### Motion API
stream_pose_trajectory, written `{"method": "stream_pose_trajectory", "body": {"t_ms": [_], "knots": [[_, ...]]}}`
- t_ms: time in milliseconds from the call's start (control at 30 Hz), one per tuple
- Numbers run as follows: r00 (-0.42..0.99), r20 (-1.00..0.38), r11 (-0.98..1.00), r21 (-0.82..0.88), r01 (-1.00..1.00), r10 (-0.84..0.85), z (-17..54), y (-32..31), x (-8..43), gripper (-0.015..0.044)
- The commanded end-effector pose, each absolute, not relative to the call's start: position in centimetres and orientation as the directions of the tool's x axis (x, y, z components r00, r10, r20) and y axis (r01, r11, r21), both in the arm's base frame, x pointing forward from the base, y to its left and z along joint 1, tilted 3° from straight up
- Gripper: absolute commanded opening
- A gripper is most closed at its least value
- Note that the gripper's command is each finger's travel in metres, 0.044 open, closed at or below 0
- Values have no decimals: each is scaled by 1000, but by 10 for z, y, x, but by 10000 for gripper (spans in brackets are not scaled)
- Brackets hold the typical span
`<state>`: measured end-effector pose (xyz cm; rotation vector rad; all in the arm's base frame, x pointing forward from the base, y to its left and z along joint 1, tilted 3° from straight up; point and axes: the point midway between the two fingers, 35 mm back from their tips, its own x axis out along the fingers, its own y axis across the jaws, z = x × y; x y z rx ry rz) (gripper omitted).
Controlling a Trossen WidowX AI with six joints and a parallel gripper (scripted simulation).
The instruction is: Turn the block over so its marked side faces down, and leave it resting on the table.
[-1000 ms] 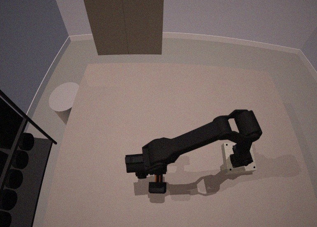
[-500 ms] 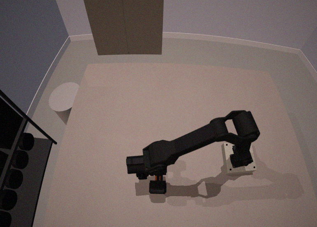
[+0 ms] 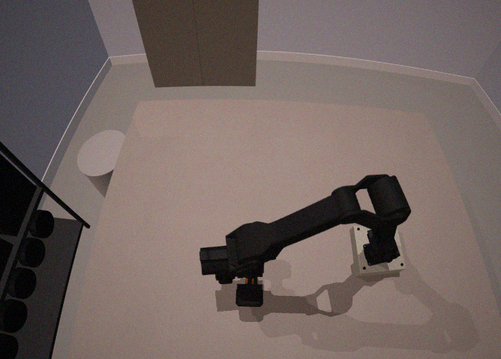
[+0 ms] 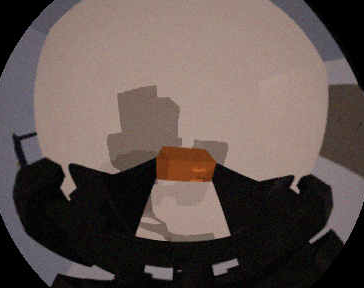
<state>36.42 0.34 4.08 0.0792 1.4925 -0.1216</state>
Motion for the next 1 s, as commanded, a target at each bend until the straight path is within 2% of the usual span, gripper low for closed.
{"method": "stream_pose_trajectory", "body": {"t_ms": [0, 133, 300, 333, 600, 967], "knots": [[73, -997, 992, -20, 125, -29, 40, 4, 364, 169], [73, -997, 992, -20, 125, -29, 40, 4, 364, 142], [73, -997, 992, -20, 125, -29, 65, 5, 362, 11], [73, -997, 992, -20, 125, -29, 69, 5, 362, 0], [83, -996, 992, -20, 124, -31, 69, 5, 362, 0], [247, -968, 993, -24, 119, -53, 61, 5, 366, 0]]}}
